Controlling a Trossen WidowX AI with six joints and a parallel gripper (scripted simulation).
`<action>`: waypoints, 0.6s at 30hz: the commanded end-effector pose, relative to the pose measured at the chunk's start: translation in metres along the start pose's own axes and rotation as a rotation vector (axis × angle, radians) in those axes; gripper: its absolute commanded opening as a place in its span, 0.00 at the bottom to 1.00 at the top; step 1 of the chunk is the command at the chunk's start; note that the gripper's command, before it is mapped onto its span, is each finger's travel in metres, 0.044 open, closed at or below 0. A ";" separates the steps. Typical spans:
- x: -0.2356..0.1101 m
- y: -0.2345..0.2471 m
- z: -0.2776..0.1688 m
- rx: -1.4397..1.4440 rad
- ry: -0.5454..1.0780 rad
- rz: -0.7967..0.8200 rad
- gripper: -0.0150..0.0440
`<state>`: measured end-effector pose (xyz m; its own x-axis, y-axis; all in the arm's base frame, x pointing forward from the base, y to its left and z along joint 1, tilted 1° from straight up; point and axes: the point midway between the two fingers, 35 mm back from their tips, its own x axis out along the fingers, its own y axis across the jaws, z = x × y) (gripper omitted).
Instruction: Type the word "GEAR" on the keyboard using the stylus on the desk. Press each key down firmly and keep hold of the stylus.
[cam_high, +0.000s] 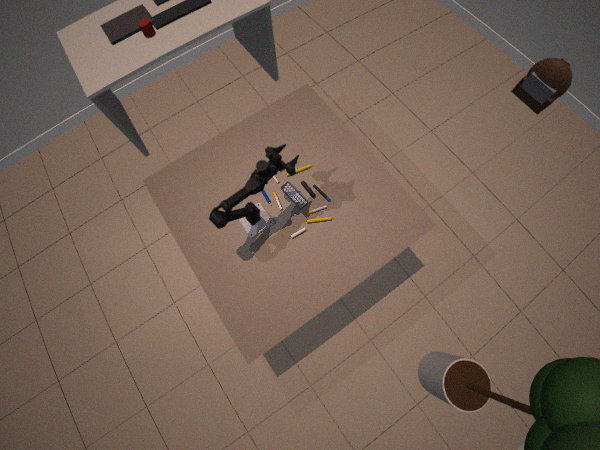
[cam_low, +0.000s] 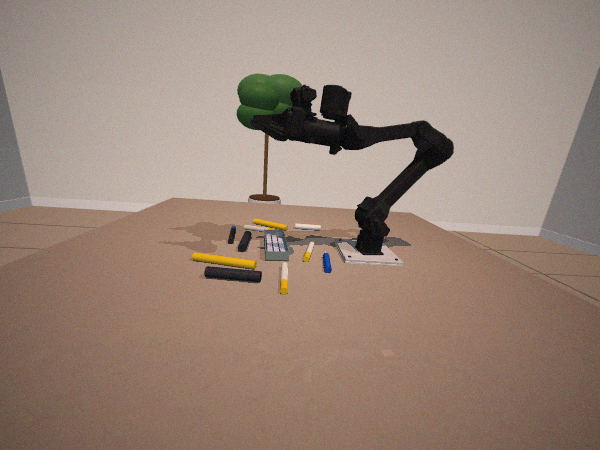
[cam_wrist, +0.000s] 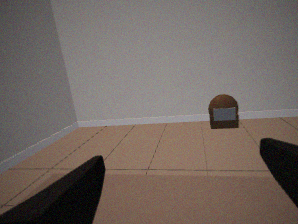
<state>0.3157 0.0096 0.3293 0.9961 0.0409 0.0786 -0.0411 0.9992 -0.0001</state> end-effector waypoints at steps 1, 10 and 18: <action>0.001 0.000 -0.003 0.000 0.012 -0.001 0.96; 0.023 -0.008 -0.135 0.015 0.658 -0.029 0.56; -0.023 -0.009 -0.234 0.052 1.324 -0.053 0.25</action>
<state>0.3434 0.0035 0.1615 0.7134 0.0181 -0.7005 -0.0109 0.9998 0.0147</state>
